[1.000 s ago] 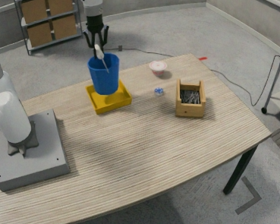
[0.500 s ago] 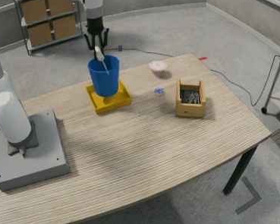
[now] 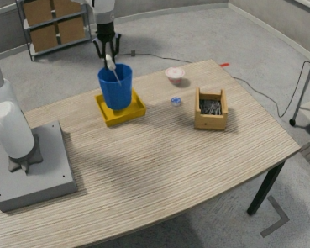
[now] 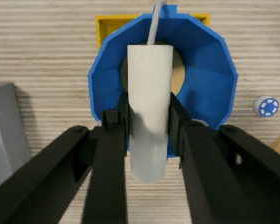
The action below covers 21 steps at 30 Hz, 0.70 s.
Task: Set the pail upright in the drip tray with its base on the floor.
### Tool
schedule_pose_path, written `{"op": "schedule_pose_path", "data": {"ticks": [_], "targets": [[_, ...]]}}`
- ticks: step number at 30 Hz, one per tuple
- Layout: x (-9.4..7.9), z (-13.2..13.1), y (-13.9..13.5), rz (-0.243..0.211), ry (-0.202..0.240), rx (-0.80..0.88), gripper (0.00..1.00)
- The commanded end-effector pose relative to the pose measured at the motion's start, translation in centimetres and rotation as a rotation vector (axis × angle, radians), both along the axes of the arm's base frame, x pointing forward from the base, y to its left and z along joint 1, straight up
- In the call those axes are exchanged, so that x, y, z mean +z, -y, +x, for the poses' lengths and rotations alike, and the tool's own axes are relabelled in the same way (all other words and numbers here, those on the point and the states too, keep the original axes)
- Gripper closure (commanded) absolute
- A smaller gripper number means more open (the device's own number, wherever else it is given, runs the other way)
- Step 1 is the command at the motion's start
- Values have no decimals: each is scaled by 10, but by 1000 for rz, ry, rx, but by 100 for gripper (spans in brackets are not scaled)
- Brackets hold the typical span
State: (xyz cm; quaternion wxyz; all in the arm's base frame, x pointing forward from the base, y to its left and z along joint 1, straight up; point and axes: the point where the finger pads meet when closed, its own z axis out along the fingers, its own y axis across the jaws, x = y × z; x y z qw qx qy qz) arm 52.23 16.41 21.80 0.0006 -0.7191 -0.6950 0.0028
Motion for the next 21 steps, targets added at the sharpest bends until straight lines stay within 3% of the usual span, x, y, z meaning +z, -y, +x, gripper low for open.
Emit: {"op": "schedule_pose_path", "data": {"ticks": [1,21], "targets": [[-6,0,-4,3,5,1,90],[-28,0,-4,3,5,1,90]]}}
